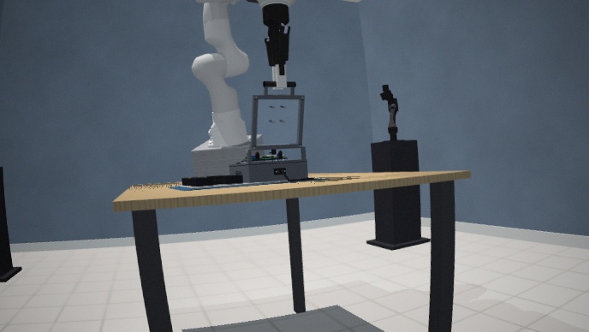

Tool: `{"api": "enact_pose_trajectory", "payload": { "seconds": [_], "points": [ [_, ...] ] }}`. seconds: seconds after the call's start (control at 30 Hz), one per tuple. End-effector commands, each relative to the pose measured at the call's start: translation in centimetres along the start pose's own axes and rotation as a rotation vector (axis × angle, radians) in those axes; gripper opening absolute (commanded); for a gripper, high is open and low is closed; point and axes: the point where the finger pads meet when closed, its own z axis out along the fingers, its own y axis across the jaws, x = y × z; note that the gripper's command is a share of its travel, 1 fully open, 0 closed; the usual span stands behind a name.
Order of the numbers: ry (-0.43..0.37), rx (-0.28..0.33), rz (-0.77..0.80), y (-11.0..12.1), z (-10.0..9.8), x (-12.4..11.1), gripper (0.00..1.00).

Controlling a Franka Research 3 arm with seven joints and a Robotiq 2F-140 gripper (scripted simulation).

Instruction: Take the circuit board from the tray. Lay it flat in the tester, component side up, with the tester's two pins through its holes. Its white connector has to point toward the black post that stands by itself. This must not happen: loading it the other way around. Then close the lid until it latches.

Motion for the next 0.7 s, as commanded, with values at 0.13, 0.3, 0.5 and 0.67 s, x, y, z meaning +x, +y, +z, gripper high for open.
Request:
{"api": "enact_pose_trajectory", "payload": {
  "seconds": [0.13, 0.3, 0.5, 0.67],
  "points": [
    [-0.002, -0.003, 0.002, 0.28, 0.14, 0.14, 0.00],
    [-0.002, -0.003, 0.002, 0.42, 0.11, 0.14, 0.00],
    [-0.002, -0.003, 0.002, 0.55, 0.08, 0.14, 0.00],
    [-0.002, -0.003, 0.002, 0.76, 0.03, 0.14, 0.00]
  ]
}}
